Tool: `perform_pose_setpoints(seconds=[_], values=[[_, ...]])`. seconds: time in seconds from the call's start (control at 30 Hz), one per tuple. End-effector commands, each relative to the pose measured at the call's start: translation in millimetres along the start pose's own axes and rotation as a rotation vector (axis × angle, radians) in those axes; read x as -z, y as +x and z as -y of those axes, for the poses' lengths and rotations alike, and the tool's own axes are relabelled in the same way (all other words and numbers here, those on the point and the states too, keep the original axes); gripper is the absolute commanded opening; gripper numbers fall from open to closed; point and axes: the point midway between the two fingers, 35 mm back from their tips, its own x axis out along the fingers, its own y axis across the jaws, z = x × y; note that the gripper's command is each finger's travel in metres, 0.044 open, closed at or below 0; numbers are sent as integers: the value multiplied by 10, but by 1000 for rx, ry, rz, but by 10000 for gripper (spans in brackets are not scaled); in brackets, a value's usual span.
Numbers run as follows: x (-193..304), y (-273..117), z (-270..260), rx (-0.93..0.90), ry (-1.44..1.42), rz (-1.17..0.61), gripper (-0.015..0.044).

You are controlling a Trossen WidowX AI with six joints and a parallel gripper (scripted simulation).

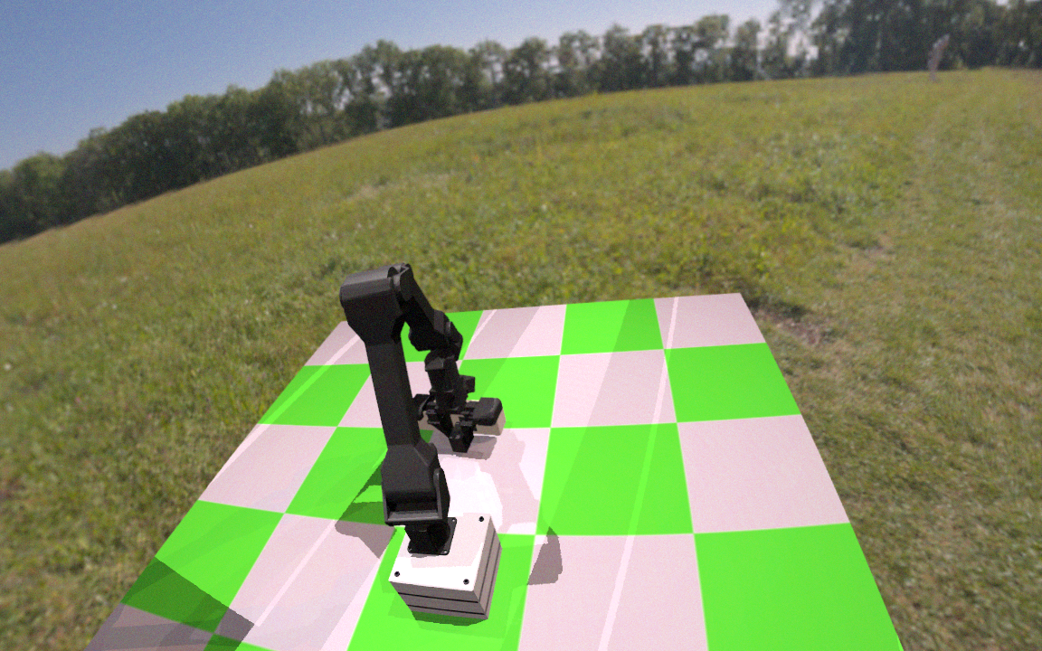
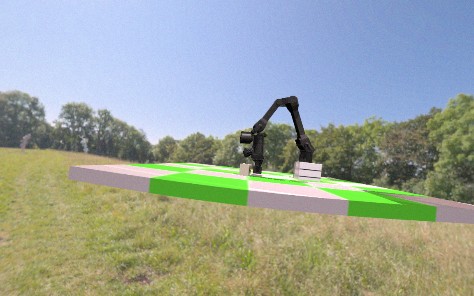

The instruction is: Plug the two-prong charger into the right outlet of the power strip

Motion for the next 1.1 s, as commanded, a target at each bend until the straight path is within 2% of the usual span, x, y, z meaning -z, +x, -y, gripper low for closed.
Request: perform_pose_setpoints(seconds=[0.0,1.07], values=[[-20,-9,-1,0,-5,2,0],[-90,-19,-2,0,-5,3,0]])
